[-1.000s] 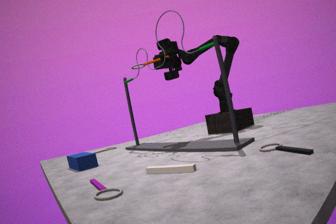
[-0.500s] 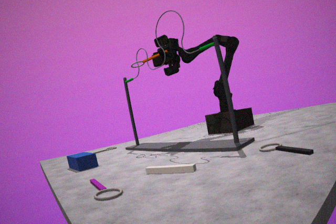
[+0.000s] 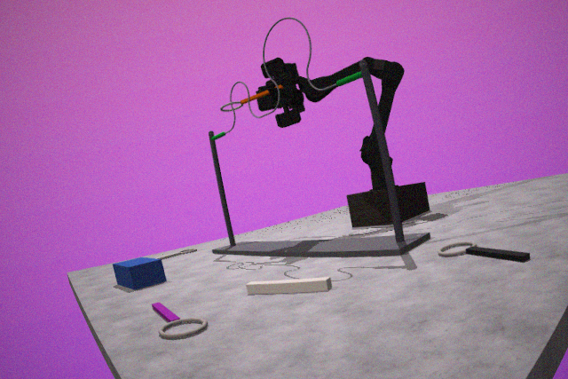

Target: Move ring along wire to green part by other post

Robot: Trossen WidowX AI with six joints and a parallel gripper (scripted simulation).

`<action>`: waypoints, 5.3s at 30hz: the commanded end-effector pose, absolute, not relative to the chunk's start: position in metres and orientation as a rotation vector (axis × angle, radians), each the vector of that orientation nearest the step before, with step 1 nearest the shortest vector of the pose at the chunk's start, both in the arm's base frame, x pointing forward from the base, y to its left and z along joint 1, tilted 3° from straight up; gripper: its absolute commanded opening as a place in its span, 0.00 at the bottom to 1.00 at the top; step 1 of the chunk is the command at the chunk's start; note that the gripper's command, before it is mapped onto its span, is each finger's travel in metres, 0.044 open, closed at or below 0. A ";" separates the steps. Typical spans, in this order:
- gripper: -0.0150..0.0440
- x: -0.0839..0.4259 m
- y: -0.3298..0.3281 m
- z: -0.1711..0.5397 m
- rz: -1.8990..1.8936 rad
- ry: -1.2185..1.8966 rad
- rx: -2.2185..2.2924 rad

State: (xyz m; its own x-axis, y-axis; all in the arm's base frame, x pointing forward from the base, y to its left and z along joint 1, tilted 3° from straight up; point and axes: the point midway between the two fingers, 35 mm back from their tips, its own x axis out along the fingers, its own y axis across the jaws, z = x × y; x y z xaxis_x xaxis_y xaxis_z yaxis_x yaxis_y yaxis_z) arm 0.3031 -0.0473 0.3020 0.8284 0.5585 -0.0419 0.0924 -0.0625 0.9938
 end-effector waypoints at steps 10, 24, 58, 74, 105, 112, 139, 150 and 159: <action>0.00 0.303 -0.047 0.298 0.384 0.540 1.465; 0.00 0.302 -0.049 0.286 0.335 0.561 1.283; 0.00 0.302 -0.068 0.252 0.177 0.593 0.719; 0.00 0.303 -0.090 0.237 0.072 0.586 0.344; 0.00 0.307 -0.141 0.235 -0.127 0.520 -0.383; 0.00 0.308 -0.152 0.240 -0.169 0.496 -0.547; 0.00 0.311 -0.182 0.272 -0.319 0.383 -1.162; 0.00 0.312 -0.187 0.287 -0.370 0.334 -1.377; 0.00 0.313 -0.189 0.297 -0.403 0.298 -1.519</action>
State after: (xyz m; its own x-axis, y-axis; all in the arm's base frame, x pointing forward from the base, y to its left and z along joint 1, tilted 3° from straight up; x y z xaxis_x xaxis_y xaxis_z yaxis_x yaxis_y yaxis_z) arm 0.3126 -0.1888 0.2961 0.8970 -0.4407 0.0348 0.0723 0.0685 -0.9950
